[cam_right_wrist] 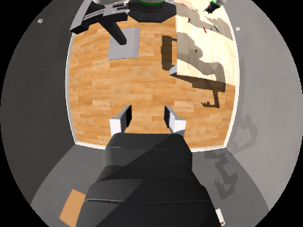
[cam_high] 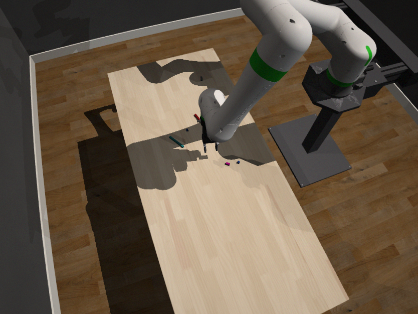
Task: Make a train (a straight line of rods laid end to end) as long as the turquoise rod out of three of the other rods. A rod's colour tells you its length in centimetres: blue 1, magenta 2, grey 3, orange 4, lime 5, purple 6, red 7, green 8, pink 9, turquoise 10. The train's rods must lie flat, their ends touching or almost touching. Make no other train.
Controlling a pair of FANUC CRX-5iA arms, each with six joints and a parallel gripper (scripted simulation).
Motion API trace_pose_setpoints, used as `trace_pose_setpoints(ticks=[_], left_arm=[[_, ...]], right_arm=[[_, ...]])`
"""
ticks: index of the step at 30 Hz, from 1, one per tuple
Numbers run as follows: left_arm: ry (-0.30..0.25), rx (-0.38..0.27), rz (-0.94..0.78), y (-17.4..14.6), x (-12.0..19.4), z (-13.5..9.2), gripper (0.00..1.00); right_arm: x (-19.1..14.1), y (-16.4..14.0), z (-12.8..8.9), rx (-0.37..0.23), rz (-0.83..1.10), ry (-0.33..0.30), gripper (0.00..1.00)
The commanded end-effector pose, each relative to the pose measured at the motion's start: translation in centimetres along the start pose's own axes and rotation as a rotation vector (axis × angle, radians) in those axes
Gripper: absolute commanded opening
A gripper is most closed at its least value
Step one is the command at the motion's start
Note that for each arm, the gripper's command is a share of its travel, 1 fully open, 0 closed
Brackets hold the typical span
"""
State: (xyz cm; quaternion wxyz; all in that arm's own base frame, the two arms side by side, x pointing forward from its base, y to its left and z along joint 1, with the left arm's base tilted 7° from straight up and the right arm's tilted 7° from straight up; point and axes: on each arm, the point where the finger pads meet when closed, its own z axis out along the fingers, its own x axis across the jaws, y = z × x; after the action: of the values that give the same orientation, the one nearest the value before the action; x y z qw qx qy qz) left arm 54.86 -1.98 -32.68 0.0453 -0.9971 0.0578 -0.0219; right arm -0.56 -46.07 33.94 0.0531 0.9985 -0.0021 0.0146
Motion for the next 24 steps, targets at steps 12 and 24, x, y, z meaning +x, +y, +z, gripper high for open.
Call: trace_pose_setpoints(ticks=[12,24], left_arm=[[0.01,0.013,-0.588,-3.8,-4.4,0.1,1.0],[0.012,0.009,-0.975,-5.6,-7.4,0.2,1.0]], right_arm=[[0.0,0.0,-0.1,-0.002,0.0,0.0,1.0],[0.0,0.0,-0.1,-0.002,0.0,0.0,1.0]])
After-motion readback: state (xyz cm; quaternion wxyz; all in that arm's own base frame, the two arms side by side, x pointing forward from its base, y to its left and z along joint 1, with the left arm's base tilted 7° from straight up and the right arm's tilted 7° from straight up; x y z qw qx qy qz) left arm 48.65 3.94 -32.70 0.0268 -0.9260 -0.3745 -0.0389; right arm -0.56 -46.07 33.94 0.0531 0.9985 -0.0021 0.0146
